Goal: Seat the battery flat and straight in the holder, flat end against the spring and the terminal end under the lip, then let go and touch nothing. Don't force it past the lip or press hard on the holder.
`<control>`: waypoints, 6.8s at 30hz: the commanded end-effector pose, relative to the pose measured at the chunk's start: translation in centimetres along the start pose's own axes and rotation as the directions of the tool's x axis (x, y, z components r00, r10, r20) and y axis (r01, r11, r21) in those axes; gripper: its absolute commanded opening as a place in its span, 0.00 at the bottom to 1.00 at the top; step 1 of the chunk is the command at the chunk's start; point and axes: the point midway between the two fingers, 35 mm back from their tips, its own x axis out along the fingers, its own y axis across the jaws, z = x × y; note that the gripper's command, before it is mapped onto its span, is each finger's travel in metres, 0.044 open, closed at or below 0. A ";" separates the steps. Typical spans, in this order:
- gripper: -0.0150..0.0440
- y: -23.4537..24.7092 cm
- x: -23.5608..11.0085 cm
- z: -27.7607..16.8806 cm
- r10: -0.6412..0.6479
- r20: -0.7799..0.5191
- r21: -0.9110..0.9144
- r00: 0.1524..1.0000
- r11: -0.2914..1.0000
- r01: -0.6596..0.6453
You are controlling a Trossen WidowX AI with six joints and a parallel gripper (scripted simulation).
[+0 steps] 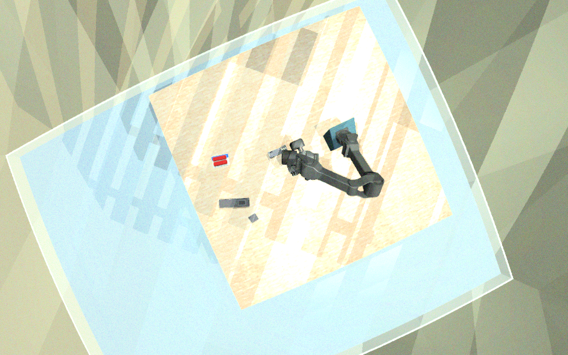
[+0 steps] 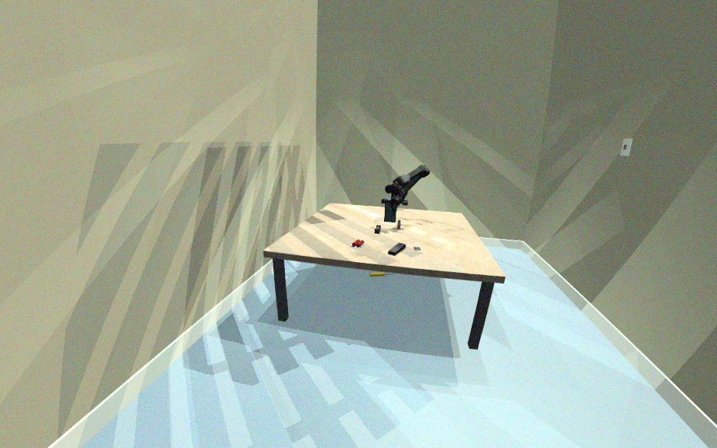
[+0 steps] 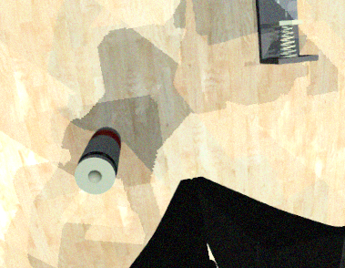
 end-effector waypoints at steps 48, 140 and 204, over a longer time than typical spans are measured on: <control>0.25 6.3 7.0 -0.6 0.020 -0.023 0.012 1.000 1.000 -0.020; 0.65 9.6 10.9 -0.9 0.026 -0.024 -1.000 0.999 0.002 -0.024; 0.38 -10.0 3.7 8.9 -0.030 -0.013 0.012 0.999 0.999 0.031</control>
